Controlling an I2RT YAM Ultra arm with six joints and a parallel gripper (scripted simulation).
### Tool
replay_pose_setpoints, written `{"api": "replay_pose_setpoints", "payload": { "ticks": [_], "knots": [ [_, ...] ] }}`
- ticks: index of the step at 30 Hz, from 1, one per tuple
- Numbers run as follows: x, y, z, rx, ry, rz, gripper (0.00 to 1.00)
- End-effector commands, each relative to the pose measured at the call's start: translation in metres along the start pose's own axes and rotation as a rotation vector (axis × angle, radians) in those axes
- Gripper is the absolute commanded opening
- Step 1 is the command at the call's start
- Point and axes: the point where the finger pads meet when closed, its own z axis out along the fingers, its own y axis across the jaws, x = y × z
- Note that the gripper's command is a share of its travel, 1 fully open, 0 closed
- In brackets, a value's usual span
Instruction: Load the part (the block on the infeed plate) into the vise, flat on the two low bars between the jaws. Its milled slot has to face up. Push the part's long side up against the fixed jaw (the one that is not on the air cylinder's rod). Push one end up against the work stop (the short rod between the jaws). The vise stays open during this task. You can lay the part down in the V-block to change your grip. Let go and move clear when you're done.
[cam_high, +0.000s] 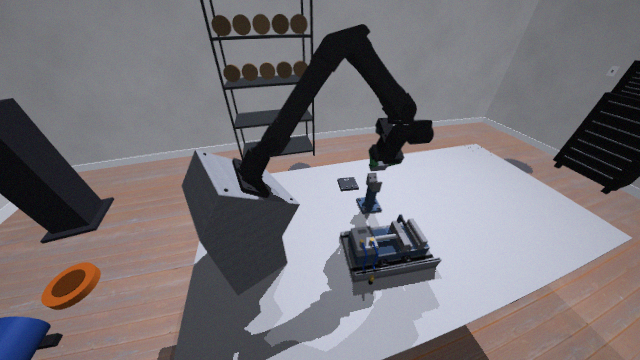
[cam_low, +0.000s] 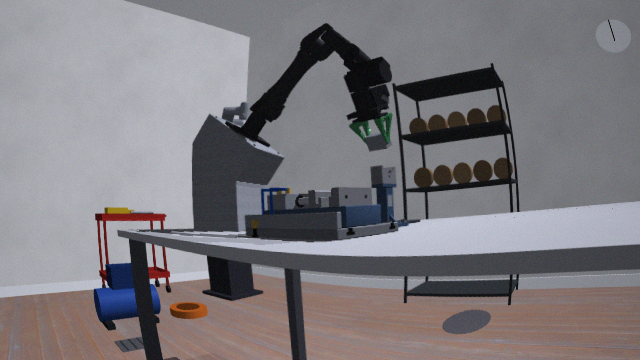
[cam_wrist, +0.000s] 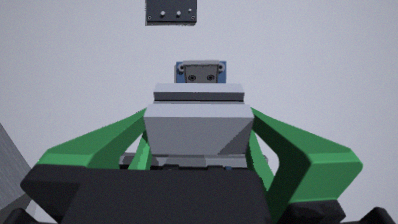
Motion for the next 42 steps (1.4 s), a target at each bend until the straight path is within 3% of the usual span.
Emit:
{"api": "replay_pose_setpoints", "payload": {
  "ticks": [1, 14, 17, 31, 42],
  "knots": [
    [-0.0087, -0.0036, -0.0078, 0.018, -0.08, -0.019, 0.0],
    [-0.0089, -0.0077, -0.0086, 0.018, -0.216, -0.02, 0.0],
    [-0.0142, -0.0099, -0.0137, 0.03, -0.224, -0.036, 0.0],
    [-0.0082, -0.0076, -0.0084, 0.017, -0.316, -0.02, 0.0],
    [-0.0123, -0.0093, -0.0124, 0.026, -0.341, -0.033, 0.0]
  ]
}}
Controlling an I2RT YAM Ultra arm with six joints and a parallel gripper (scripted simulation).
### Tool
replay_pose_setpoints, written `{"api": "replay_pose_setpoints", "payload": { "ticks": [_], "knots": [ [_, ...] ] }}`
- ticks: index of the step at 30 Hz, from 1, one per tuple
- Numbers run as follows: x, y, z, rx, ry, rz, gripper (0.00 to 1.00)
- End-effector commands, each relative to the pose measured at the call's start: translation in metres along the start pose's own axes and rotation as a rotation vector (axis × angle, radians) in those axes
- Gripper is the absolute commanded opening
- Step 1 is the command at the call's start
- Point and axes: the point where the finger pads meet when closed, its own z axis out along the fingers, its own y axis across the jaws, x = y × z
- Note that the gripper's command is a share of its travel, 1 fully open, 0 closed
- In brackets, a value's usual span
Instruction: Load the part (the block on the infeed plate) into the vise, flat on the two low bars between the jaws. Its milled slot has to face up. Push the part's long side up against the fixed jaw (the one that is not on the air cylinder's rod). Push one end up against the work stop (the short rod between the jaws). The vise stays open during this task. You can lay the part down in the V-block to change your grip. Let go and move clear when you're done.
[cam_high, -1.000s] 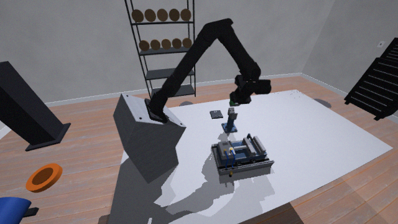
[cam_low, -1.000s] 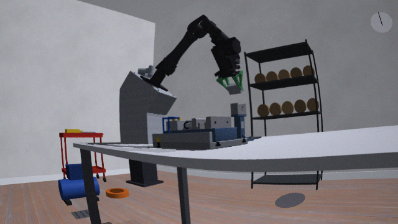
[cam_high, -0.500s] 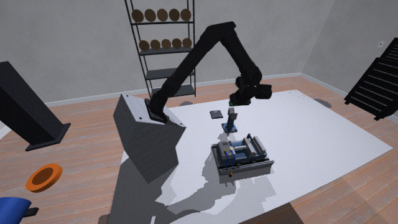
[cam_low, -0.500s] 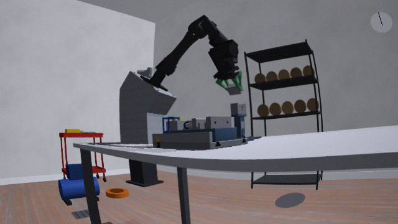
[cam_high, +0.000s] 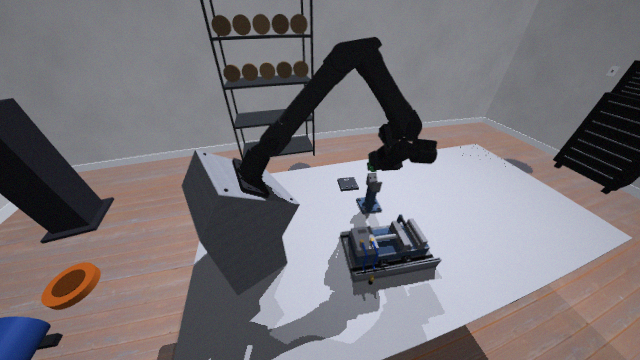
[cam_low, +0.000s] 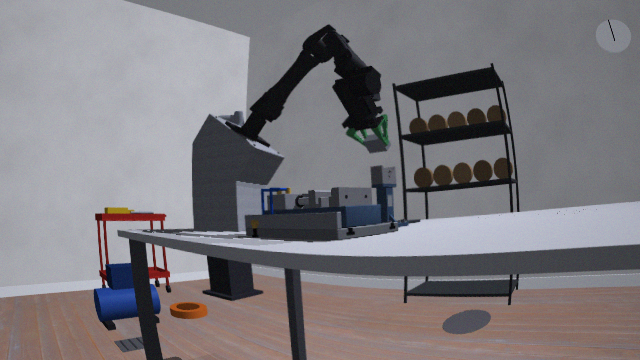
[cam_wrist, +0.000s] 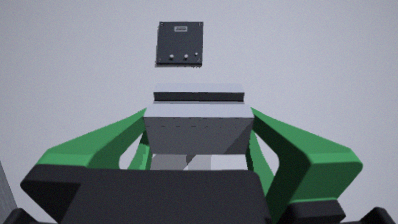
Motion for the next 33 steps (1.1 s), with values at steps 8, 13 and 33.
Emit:
{"api": "replay_pose_setpoints", "payload": {
  "ticks": [8, 13, 33],
  "knots": [
    [-0.0134, -0.0152, -0.0125, 0.033, -0.049, -0.035, 0.0],
    [-0.0128, -0.015, -0.0122, 0.032, -0.05, -0.033, 0.0],
    [-0.0128, -0.015, -0.0122, 0.032, -0.05, -0.033, 0.0]
  ]
}}
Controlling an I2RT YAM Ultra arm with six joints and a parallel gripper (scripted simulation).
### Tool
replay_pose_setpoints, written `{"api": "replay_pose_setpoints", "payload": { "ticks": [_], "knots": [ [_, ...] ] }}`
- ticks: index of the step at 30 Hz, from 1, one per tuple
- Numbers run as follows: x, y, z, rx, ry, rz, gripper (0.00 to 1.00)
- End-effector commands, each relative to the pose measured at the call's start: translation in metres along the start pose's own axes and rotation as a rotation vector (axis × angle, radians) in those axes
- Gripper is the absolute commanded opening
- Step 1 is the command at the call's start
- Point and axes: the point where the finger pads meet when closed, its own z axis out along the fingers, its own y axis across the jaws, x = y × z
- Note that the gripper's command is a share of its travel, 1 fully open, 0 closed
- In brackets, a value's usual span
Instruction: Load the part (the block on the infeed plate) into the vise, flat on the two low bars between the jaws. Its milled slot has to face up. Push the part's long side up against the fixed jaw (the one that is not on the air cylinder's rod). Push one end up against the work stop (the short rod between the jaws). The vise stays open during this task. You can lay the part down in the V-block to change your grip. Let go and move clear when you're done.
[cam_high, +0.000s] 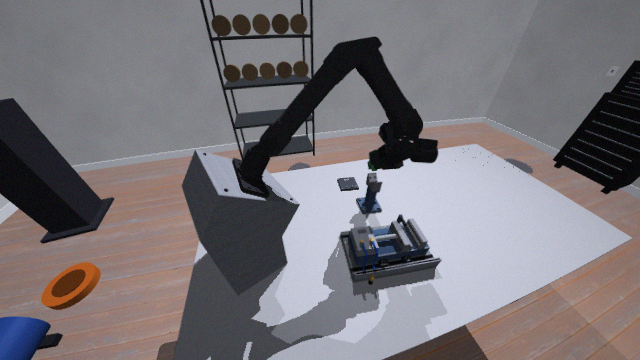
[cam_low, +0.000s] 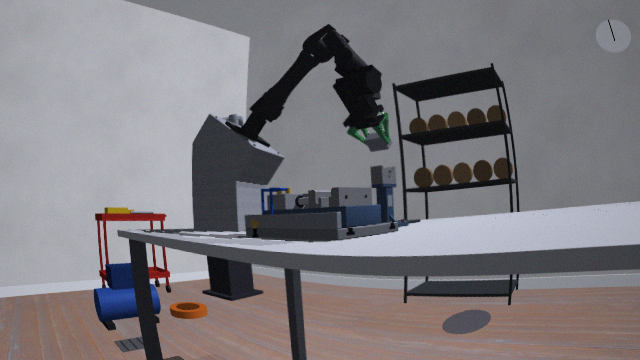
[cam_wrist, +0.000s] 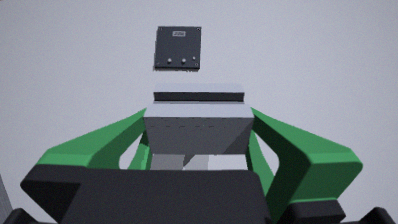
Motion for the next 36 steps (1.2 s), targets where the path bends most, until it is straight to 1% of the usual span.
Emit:
{"api": "replay_pose_setpoints", "payload": {
  "ticks": [1, 29, 33, 36],
  "knots": [
    [-0.0081, -0.0124, -0.0105, 0.028, -0.031, -0.017, 0.0],
    [-0.0051, -0.0116, -0.0088, 0.025, -0.032, -0.01, 0.0],
    [-0.0105, -0.0136, -0.011, 0.033, -0.031, -0.027, 0.0],
    [-0.0067, -0.0151, -0.0091, 0.036, -0.03, -0.031, 0.0]
  ]
}}
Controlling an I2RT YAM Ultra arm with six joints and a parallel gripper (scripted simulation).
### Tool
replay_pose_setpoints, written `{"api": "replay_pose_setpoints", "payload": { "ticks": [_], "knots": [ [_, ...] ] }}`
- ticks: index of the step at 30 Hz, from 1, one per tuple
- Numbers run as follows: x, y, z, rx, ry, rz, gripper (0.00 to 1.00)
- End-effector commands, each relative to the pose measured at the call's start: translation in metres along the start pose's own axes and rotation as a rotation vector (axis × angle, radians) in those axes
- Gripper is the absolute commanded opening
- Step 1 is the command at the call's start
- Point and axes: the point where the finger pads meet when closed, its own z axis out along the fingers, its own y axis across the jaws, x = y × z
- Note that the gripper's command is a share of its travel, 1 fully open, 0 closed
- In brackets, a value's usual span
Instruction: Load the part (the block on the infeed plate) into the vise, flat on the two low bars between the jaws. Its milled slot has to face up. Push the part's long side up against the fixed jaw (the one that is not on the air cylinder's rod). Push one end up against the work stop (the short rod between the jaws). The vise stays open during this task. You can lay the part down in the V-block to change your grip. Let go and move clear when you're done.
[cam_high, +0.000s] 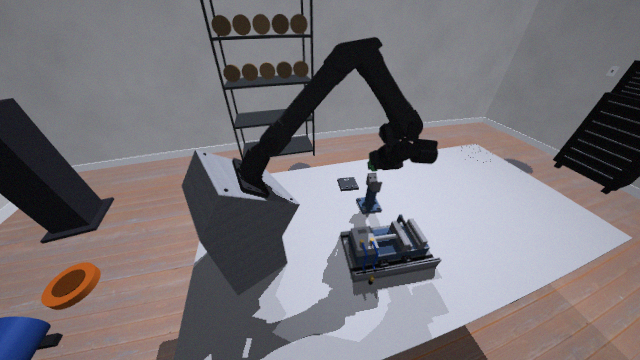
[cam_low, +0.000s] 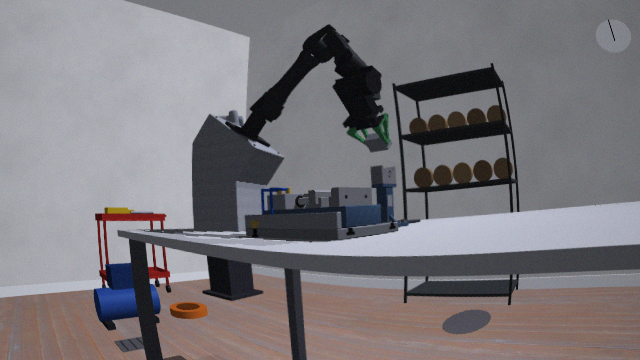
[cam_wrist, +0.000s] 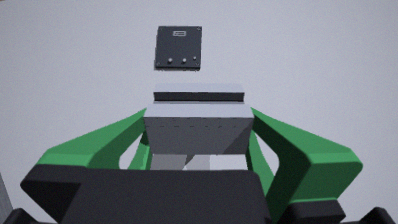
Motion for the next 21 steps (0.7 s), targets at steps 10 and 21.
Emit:
{"api": "replay_pose_setpoints", "payload": {
  "ticks": [10, 21],
  "knots": [
    [-0.004, -0.016, -0.006, 0.039, -0.029, -0.03, 0.0],
    [-0.004, -0.014, 0.003, 0.029, -0.036, -0.036, 0.0]
  ]
}}
